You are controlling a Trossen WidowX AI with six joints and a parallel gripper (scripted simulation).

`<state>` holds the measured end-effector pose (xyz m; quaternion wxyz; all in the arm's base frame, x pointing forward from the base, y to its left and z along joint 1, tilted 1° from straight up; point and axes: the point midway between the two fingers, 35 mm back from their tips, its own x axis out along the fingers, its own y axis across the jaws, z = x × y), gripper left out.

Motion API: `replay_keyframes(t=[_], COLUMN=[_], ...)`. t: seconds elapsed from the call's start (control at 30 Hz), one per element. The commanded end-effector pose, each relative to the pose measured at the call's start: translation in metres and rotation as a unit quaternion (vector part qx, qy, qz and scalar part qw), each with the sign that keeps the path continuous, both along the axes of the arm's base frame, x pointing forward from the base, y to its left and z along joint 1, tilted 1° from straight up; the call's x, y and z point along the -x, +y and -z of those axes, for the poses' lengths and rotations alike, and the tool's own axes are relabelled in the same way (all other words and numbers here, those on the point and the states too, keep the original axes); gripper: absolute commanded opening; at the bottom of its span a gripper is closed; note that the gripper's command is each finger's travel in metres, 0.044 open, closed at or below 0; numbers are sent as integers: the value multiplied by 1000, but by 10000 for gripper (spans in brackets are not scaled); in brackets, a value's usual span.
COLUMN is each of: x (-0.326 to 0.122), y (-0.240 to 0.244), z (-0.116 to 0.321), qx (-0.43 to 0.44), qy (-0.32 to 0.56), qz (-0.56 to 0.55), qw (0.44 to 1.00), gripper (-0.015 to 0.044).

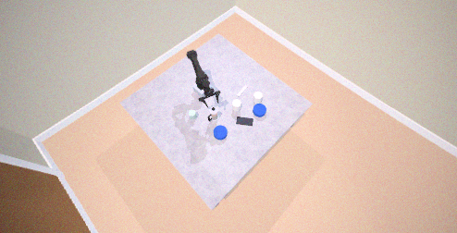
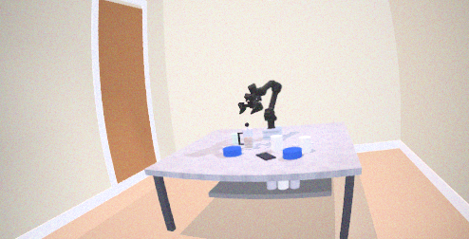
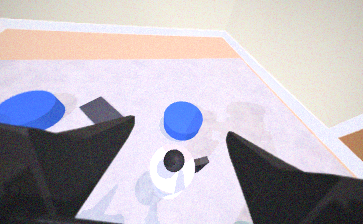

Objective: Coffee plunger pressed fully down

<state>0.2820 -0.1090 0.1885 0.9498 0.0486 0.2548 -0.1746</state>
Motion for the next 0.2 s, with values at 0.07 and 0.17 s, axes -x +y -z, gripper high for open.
replay_keyframes(t=[0.07, 0.17], x=[3, 3], y=[1, 1], z=[-5, -5], qx=[1, 1], qy=[-3, -3], qz=[2, 2], qw=[1000, 1000], gripper=[440, 440])
